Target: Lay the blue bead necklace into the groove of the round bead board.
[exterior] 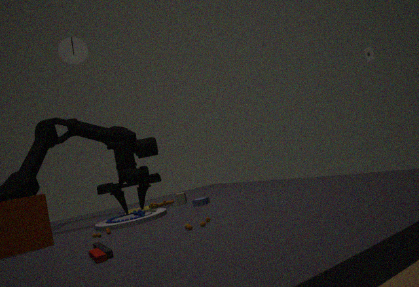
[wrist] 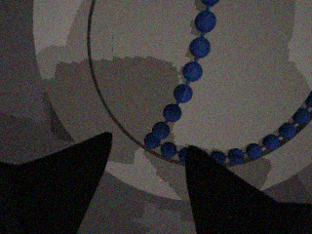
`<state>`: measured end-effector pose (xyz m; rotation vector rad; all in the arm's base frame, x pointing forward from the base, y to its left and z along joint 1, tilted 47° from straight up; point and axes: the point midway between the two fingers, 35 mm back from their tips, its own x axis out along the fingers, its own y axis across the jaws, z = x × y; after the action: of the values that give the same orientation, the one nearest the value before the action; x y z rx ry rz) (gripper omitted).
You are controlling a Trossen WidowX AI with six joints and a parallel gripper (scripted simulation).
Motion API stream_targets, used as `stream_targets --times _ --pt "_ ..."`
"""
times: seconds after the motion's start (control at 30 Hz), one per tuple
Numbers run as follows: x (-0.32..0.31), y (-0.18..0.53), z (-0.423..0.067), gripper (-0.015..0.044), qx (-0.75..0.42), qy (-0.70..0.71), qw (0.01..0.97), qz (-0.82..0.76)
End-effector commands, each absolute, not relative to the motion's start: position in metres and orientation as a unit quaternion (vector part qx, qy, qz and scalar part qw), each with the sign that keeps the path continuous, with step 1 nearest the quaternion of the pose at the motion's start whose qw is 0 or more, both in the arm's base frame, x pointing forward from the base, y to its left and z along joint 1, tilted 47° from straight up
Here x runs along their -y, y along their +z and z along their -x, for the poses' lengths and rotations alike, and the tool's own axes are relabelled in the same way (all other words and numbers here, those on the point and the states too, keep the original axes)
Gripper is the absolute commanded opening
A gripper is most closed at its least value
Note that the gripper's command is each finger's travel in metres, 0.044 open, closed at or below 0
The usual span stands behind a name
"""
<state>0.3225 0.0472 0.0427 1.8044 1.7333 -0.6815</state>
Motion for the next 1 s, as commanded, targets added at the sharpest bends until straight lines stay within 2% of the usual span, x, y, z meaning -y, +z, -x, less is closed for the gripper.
stream_targets --times 0.0,0.13,0.97 --pt "-0.0469 0.0431 -0.3222 0.0341 -0.644 -0.253 0.271 -0.669" --pt "-0.0462 0.0437 -0.3218 0.0440 -0.644 -0.254 0.268 -0.670" --pt "-0.0431 0.0466 -0.3216 0.0440 -0.644 -0.254 0.268 -0.670"
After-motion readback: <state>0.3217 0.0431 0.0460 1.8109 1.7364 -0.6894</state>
